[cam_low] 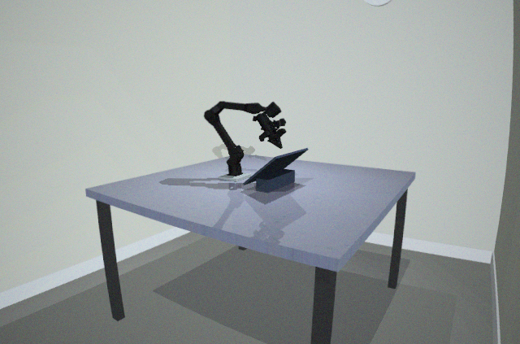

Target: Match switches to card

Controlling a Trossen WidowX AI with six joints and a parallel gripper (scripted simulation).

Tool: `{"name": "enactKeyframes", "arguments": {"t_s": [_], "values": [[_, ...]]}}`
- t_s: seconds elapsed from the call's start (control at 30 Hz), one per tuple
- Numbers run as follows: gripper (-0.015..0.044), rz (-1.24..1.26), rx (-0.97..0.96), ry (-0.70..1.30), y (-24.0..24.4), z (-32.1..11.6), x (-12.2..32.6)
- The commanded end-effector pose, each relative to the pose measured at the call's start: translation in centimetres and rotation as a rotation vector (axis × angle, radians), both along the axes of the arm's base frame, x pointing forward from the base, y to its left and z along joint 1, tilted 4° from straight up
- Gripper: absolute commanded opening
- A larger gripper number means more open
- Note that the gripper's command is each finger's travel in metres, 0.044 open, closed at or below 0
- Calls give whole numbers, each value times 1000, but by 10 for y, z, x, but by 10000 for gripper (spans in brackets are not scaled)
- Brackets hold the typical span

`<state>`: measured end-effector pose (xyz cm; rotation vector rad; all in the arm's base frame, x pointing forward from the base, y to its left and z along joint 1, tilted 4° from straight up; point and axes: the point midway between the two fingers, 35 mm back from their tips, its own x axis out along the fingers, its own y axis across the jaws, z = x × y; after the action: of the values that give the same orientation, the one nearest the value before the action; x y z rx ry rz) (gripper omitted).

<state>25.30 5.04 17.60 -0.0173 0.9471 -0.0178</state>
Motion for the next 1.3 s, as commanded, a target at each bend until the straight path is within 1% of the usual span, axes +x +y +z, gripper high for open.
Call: {"name": "enactKeyframes", "arguments": {"t_s": [0.0,0.07,0.2,0.97,1.27], "values": [[0,-7,1,-20,17,-4,-10],[0,-7,1,-22,17,-6,-8],[0,-6,0,-47,16,-32,10],[0,-6,0,-48,15,-51,25],[0,-6,0,-48,15,-51,25]]}}
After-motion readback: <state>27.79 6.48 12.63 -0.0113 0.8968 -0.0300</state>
